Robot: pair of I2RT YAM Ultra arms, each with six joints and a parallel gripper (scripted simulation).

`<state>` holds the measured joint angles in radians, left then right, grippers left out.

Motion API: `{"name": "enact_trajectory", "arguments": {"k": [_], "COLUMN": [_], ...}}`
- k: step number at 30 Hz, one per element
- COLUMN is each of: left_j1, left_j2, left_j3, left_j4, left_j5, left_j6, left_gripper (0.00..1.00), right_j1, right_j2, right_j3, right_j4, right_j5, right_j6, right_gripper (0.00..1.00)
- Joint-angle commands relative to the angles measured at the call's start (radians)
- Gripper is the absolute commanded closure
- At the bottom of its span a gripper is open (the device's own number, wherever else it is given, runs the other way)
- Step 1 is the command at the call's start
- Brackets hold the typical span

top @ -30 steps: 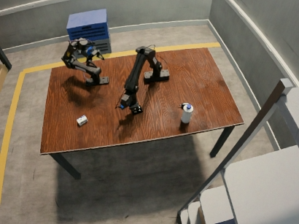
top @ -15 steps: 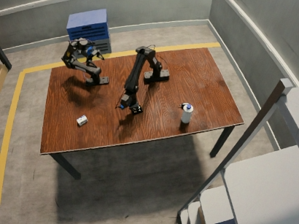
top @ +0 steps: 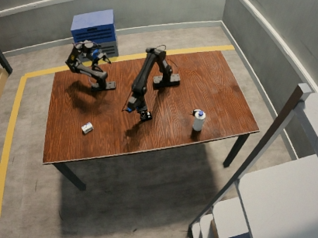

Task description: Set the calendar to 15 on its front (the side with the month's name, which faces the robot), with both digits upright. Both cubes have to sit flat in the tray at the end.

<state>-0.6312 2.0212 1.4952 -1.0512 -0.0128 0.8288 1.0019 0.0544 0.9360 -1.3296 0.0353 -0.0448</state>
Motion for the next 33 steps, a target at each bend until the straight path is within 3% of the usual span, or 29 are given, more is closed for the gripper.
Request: {"name": "enact_trajectory", "arguments": {"k": [1,6,11,13,17,25,33], "left_j1": [0.01,0.01,0.011,0.011,0.037,0.272,0.352], "left_j2": [-0.03,-0.036,-0.046,-0.046,-0.059,-0.16,-0.226], "left_j3": [0.039,0.053,0.08,0.08,0.068,-0.157,-0.356], "left_j4": [-0.046,-0.075,-0.101,-0.101,-0.023,0.155,0.225], "left_j5": [0.013,0.012,0.012,0.012,-0.004,-0.02,-0.001], "left_j6": [0.006,0.006,0.006,0.006,0.021,0.188,0.333], "left_gripper": [0.74,0.74,0.74,0.74,0.74,0.74,0.74], "right_j1": [0.004,0.0,0.003,0.003,-0.017,-0.052,-0.057], "right_j2": [-0.014,0.035,0.136,0.136,0.272,0.464,0.517], "right_j3": [-0.017,-0.063,-0.226,-0.226,-0.361,-0.482,-0.499], "right_j4": [0.034,0.219,0.497,0.497,0.74,0.976,1.005], "right_j5": [0.003,-0.009,0.002,0.002,-0.003,-0.028,-0.042], "right_j6": [0.007,0.004,-0.002,-0.002,-0.008,-0.018,-0.015], "right_gripper": [0.0,0.0,0.0,0.0,0.0,0.0,0.0]}}
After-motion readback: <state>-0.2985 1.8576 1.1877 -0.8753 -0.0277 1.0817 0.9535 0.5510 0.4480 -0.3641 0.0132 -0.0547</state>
